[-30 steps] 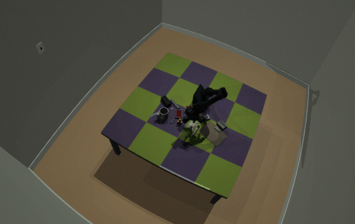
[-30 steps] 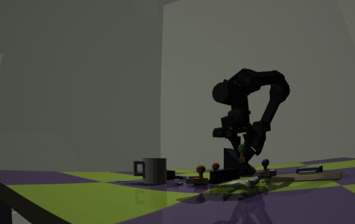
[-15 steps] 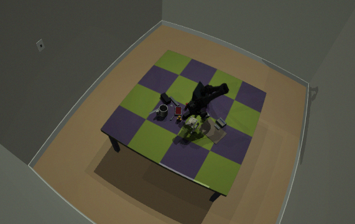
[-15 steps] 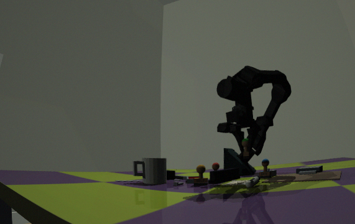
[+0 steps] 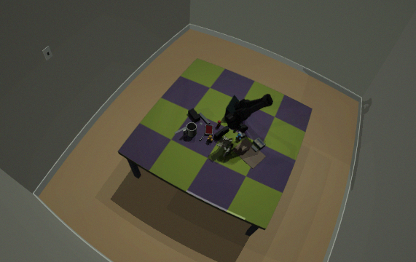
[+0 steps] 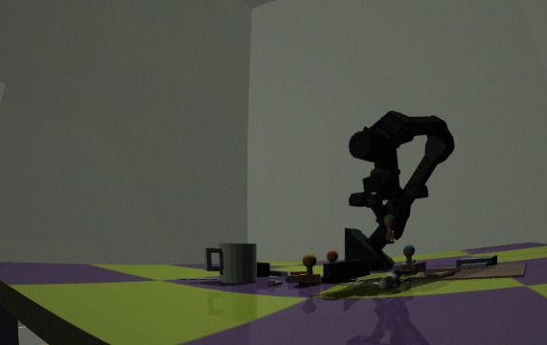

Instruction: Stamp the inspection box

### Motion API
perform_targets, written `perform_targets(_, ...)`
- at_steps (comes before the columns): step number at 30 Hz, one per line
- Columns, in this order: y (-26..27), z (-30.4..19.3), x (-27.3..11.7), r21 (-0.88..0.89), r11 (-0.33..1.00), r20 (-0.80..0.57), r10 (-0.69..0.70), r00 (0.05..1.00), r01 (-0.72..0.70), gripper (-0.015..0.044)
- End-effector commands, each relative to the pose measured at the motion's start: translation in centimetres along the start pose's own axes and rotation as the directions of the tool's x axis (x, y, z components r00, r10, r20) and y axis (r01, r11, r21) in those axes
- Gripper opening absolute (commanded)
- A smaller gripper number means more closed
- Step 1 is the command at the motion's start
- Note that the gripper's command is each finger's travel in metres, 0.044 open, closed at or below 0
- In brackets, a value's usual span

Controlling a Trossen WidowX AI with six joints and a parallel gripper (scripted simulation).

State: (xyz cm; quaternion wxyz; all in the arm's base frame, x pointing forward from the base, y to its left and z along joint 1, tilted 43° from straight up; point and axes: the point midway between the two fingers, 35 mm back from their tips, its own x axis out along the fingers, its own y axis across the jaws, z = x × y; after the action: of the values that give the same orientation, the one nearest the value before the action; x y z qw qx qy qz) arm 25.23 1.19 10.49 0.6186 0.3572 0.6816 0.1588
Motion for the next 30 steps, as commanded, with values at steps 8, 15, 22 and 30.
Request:
perform_targets(8,-0.3,-0.9,0.8,-0.002,1.000,-0.004,-0.005,1.000,0.005,0.0000)
perform_targets(15,-0.3,-0.8,1.9,-0.002,1.000,-0.003,-0.006,1.000,0.006,0.0000)
perform_targets(22,-0.3,-0.7,3.1,-0.002,1.000,-0.003,-0.007,1.000,0.007,0.0000)
perform_targets(30,-0.3,-0.7,4.4,-0.002,1.000,-0.003,-0.006,1.000,0.006,0.0000)
